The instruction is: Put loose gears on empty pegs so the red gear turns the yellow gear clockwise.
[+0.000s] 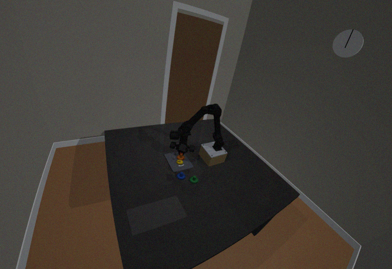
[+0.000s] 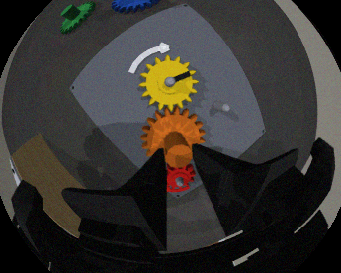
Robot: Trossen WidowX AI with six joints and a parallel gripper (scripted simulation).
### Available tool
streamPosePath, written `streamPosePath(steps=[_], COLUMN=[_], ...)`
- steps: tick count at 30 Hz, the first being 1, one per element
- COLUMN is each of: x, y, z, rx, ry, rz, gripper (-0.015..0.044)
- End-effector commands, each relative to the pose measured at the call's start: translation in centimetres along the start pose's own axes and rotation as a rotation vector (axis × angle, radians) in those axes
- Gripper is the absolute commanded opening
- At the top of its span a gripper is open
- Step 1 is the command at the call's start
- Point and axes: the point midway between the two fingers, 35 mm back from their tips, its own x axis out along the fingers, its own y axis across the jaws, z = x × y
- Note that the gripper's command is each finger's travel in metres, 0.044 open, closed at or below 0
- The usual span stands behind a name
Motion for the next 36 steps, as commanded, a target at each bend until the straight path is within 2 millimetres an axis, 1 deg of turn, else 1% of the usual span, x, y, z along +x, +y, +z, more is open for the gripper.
streamPosePath(steps=[1,4,9,10,12,13,14,15,16,17,23,24,36], x=[-0.3,-1.1,-4.3,-4.7,-4.8,-4.6,-5.7,-7.6,-8.8,-9.2,-9.2,-9.2,-9.2], y=[0.0,0.0,0.0,0.0,0.0,-0.1,-0.1,0.1,0.3,0.4,0.4,0.4,0.4], z=[0.0,0.0,0.0,0.0,0.0,0.1,0.1,0.0,0.0,-0.1,-0.1,-0.1,-0.1], rx=[0.061,0.064,0.074,0.075,0.076,0.066,0.066,0.066,0.066,0.066,0.066,0.066,0.066], ry=[0.001,0.001,0.001,0.001,0.001,-0.001,-0.001,-0.001,-0.001,-0.001,-0.001,-0.001,-0.001], rz=[0.0,0.0,0.0,0.0,0.0,-0.005,-0.005,-0.005,-0.005,-0.005,-0.005,-0.005,-0.005], gripper=[0.014,0.014,0.014,0.014,0.014,0.0166,0.0193,0.0219,0.0245,0.0271,0.0429,0.044,0.044])
